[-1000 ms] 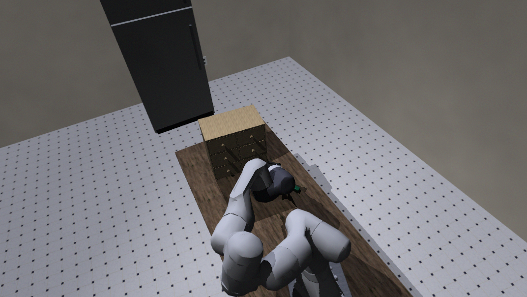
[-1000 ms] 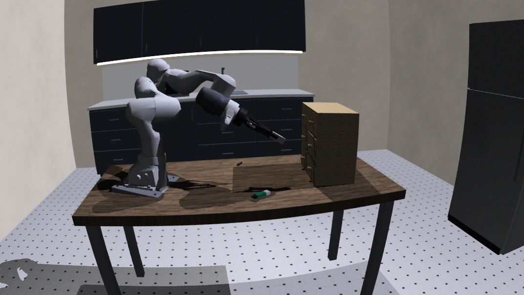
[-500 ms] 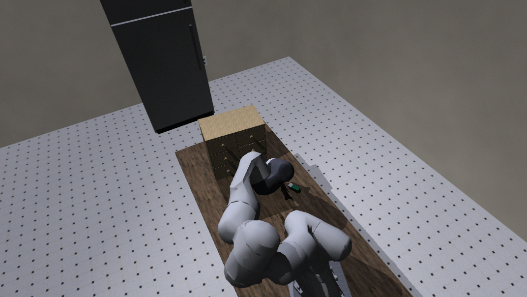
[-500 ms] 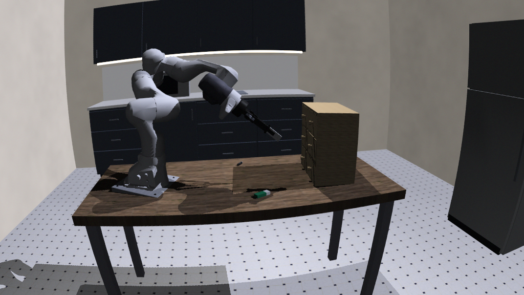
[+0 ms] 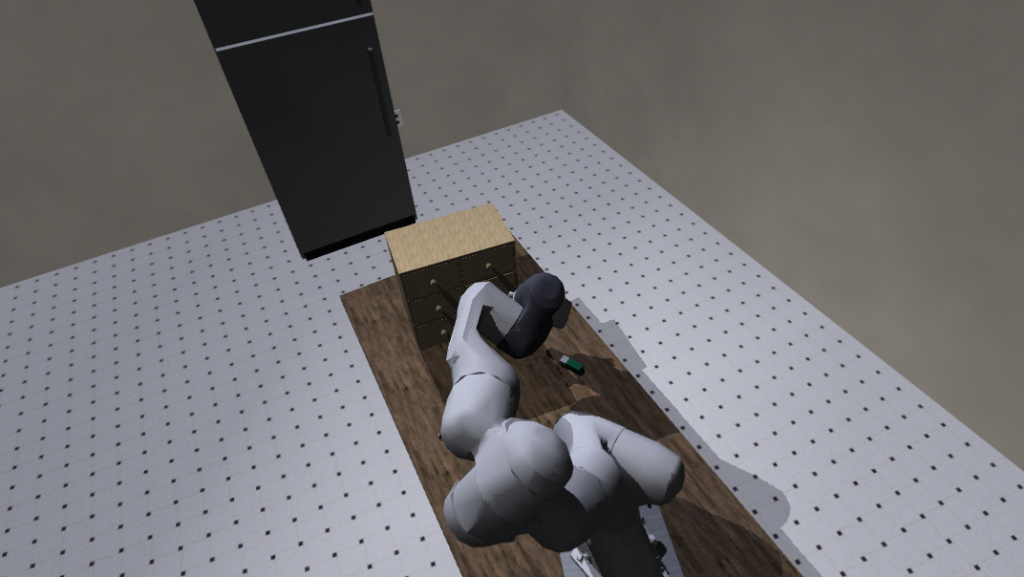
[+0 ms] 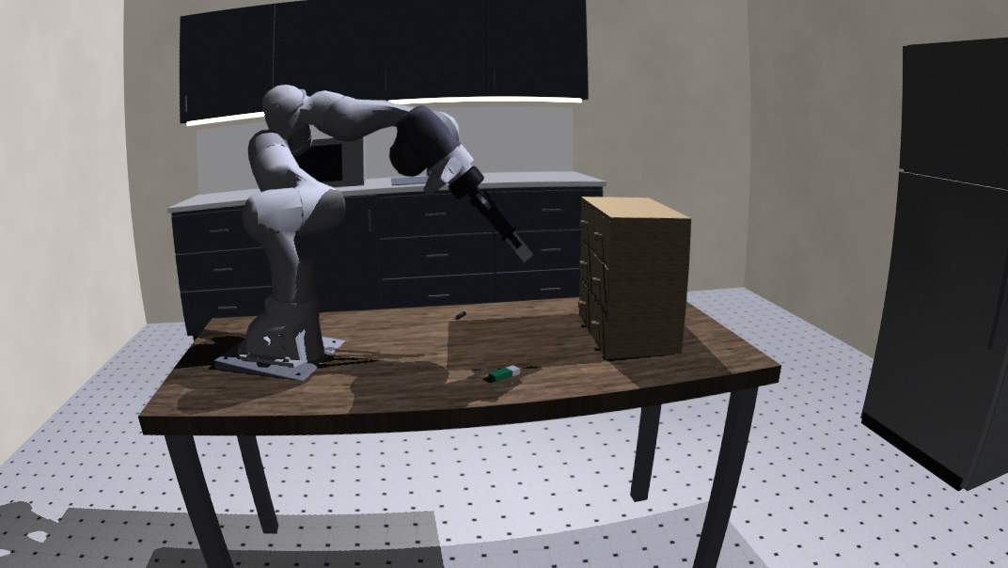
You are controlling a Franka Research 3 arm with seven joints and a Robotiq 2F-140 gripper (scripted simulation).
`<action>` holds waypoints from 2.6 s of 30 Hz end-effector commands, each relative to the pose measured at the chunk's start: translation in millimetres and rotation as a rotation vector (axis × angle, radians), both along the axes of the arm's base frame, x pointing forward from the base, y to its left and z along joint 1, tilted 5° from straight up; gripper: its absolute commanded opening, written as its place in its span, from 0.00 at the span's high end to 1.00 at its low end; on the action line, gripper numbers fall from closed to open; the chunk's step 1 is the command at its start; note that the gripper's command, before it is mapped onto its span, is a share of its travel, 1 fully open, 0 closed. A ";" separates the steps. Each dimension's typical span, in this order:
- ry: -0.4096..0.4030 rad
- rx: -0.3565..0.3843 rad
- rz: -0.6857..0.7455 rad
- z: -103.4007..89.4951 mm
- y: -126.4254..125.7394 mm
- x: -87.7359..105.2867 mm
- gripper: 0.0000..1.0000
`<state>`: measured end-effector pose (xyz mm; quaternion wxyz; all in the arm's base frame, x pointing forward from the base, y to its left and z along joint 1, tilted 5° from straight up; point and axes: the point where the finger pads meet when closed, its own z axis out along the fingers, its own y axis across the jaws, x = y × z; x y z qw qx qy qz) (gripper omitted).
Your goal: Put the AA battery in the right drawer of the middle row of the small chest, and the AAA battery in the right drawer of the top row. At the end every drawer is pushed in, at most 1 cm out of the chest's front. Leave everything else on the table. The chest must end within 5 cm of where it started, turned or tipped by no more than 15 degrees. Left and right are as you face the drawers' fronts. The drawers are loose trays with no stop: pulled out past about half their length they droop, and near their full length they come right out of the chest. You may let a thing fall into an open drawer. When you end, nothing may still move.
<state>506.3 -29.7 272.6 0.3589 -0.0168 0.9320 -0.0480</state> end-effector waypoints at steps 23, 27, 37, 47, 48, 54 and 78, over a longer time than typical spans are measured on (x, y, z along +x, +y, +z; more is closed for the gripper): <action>0.608 0.111 -0.123 43.7 10.2 -66.3 1.00; 0.639 0.112 -0.124 46.3 10.5 -69.4 1.00; 0.651 0.112 -0.125 47.5 10.6 -70.8 1.00; 0.651 0.112 -0.125 47.5 10.6 -70.8 1.00; 0.651 0.112 -0.125 47.5 10.6 -70.8 1.00; 0.651 0.112 -0.125 47.5 10.6 -70.8 1.00; 0.626 0.111 -0.124 141.9 12.1 -62.7 1.00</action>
